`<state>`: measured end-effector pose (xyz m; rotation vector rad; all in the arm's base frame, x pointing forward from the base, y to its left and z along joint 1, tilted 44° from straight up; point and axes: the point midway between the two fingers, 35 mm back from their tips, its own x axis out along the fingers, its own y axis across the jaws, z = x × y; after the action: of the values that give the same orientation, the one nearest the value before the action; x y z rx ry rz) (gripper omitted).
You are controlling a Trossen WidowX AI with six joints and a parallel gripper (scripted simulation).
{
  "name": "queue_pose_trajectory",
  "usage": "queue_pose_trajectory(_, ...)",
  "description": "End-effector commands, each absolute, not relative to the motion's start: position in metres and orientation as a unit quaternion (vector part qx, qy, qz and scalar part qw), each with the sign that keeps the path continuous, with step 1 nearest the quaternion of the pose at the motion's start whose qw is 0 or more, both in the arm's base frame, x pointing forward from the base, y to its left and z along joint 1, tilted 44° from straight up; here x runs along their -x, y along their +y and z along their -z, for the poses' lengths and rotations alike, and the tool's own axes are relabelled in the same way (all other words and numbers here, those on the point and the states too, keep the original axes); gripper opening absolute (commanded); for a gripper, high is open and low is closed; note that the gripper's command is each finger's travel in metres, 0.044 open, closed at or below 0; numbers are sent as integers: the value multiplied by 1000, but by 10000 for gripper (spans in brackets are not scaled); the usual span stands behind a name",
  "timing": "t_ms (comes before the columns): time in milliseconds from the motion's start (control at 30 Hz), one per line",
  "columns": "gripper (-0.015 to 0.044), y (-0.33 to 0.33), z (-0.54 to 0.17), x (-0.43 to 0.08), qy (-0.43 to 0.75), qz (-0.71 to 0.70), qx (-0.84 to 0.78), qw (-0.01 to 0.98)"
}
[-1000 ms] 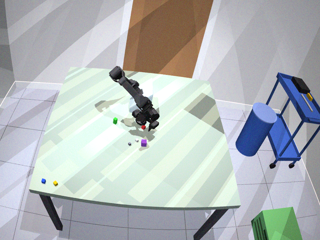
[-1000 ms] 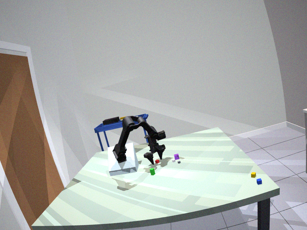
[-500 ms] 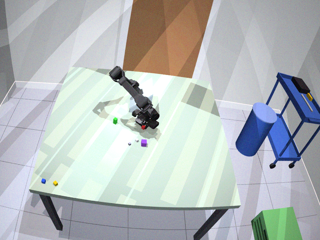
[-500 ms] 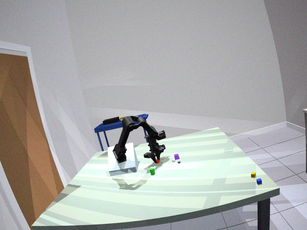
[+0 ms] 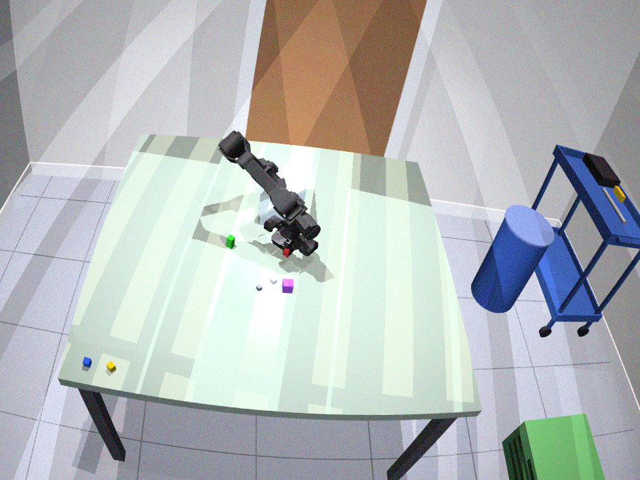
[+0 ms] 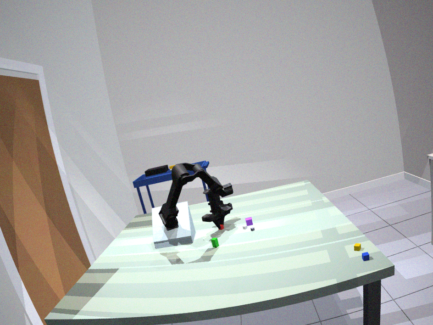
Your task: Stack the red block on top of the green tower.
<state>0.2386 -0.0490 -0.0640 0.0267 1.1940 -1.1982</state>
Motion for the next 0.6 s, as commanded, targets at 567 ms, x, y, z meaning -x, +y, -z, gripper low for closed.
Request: queue_pose_trajectory(567, 0, 20, -6, -252, 526, 527, -19, 667)
